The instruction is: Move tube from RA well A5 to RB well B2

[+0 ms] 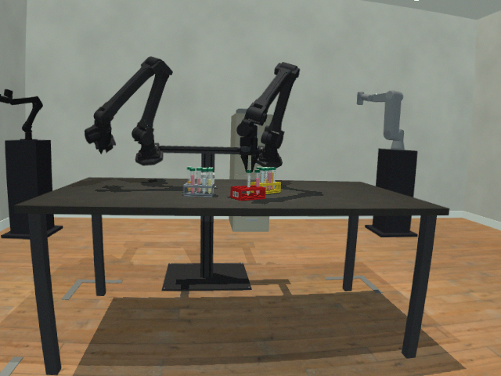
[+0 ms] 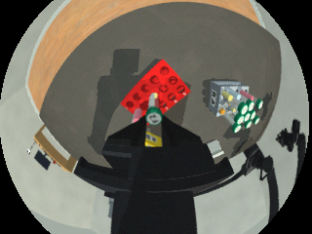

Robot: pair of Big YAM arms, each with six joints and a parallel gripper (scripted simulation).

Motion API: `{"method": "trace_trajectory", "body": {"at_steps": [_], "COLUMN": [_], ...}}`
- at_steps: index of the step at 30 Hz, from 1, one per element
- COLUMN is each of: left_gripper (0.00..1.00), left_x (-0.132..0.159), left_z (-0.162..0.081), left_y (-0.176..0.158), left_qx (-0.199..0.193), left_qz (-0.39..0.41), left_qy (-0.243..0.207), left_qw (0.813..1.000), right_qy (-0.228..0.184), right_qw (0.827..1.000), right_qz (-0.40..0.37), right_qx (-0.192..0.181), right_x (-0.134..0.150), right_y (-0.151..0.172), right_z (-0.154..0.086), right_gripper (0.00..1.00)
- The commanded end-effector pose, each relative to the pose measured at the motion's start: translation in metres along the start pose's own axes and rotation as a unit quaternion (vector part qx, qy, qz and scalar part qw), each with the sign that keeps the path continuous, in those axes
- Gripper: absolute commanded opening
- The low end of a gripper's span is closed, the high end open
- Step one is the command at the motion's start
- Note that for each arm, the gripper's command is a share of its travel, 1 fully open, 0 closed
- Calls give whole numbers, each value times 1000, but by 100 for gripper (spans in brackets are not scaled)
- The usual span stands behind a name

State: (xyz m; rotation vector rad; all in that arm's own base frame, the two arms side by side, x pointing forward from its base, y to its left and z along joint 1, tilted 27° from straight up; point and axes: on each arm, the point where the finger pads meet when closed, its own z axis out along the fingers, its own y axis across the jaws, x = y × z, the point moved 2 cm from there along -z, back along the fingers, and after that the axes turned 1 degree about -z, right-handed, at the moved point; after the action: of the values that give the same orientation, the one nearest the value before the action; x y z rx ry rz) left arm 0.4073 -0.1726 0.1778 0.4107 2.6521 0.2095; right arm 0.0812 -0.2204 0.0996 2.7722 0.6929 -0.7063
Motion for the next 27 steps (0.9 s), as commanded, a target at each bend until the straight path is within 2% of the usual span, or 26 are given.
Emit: {"method": "trace_trajectory", "body": {"at_steps": [1,9,10,27], "left_gripper": [24,24,30,30], "left_x": [-9,-9,-9,-9], "left_z": [-6,-6,-6,-6], "left_y": [0,0,0,0], "left_qx": [2,2,2,2], "left_qz": [-3,-3,-3,-3], "left_qy": [-11,-11,-11,-11], "left_qw": [1000,1000,1000,1000], "right_qy": [1,1,1,1], "right_qw": [1000,1000,1000,1000], "right_qz": [5,5,5,5], "right_qx": [-8,-8,-8,-8], "right_x": [-2,-2,-2,-2], "right_y": [7,7,7,7], "right_z": [-5,-5,-5,-5], "right_gripper": [30,30,30,30]}}
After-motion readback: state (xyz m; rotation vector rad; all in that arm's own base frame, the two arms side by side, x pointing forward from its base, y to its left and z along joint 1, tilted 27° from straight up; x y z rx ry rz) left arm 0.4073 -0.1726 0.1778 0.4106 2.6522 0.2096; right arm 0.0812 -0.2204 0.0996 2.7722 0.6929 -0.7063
